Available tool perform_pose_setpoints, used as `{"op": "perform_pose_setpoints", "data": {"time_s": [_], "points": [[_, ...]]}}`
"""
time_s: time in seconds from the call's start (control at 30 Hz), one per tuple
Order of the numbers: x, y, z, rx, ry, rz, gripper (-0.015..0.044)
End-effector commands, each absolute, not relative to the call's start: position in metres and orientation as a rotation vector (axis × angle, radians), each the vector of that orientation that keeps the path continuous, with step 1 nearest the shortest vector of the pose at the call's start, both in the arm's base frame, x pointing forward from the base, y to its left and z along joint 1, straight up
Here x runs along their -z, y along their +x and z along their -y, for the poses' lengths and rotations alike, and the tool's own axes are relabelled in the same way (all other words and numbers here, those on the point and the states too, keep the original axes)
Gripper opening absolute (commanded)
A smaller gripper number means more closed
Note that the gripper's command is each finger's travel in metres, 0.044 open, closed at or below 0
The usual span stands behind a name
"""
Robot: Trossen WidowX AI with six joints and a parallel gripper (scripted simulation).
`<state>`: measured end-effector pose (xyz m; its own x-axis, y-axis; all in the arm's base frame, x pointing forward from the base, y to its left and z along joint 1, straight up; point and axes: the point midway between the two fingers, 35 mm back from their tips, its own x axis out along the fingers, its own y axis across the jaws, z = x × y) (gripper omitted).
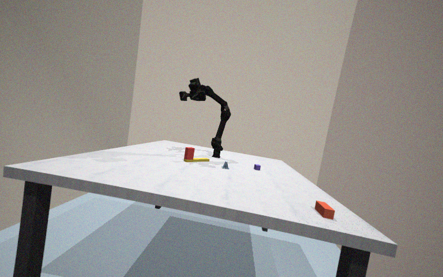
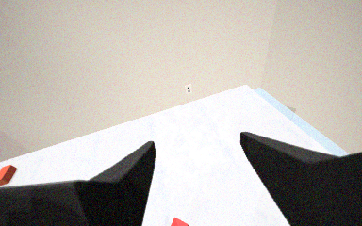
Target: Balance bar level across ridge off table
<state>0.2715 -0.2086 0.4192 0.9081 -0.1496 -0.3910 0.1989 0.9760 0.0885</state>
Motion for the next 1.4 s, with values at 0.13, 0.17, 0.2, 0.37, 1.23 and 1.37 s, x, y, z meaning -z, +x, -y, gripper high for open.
{"op": "perform_pose_setpoints", "data": {"time_s": [0.13, 0.17, 0.2, 0.37, 1.23, 1.37], "points": [[-0.391, 0.284, 0.203, 0.111, -0.056, -0.507, 0.0315], [-0.387, 0.285, 0.202, 0.100, -0.080, -0.521, 0.0315], [-0.384, 0.287, 0.201, 0.089, -0.104, -0.534, 0.0315], [-0.368, 0.292, 0.197, 0.031, -0.226, -0.599, 0.0315], [-0.288, 0.306, 0.164, -0.435, -0.879, -0.867, 0.0315], [-0.277, 0.306, 0.158, -0.532, -0.980, -0.890, 0.0315]]}}
